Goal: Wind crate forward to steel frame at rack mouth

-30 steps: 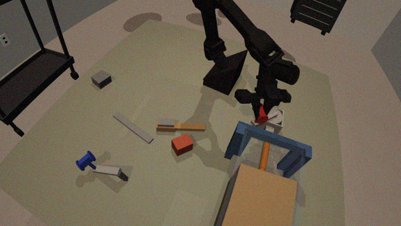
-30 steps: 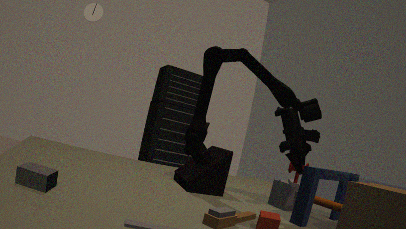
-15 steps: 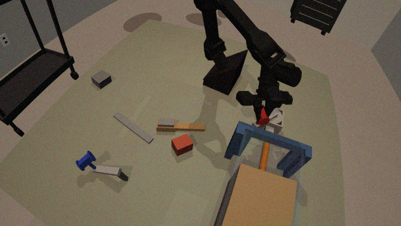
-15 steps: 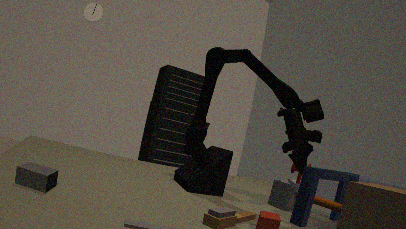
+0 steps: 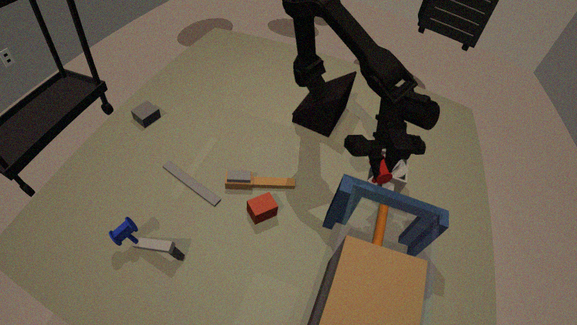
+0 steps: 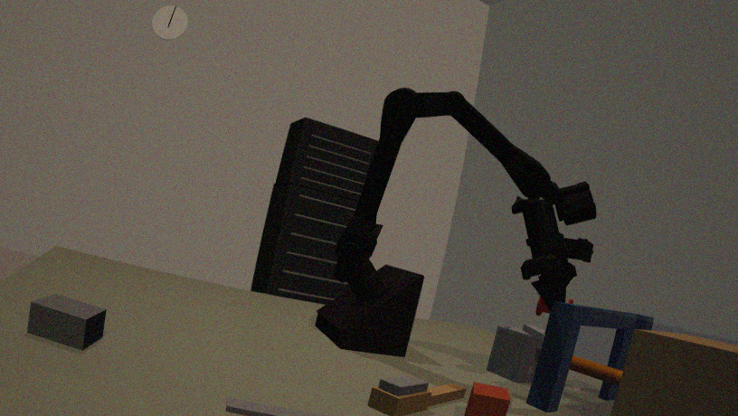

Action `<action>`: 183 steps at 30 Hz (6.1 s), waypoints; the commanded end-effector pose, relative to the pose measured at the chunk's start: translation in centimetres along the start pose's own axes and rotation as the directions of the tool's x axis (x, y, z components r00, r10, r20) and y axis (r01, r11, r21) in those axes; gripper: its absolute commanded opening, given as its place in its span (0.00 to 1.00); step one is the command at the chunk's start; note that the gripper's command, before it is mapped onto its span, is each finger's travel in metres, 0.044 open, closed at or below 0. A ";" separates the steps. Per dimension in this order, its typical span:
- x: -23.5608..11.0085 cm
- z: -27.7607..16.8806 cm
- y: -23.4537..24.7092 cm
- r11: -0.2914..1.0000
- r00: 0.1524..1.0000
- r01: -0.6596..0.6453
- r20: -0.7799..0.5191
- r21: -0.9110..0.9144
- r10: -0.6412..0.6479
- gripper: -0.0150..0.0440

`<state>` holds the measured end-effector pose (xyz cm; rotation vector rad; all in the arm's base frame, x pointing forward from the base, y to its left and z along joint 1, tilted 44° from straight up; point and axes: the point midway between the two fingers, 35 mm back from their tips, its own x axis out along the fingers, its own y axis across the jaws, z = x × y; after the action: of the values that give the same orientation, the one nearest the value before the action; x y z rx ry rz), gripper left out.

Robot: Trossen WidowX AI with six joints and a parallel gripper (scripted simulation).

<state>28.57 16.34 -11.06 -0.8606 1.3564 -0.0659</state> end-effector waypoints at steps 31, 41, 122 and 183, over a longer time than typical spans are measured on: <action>1.1 2.4 2.6 1.000 1.000 -0.003 0.005 0.005 0.003 0.25; 1.3 2.9 3.5 1.000 1.000 -0.003 0.006 0.005 0.003 0.25; 1.4 3.6 11.6 1.000 1.000 -0.010 0.008 0.006 0.010 0.25; -0.2 0.3 16.6 1.000 1.000 -0.016 0.007 0.005 0.016 0.25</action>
<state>23.44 27.83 -20.04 -0.8419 1.3196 -0.0786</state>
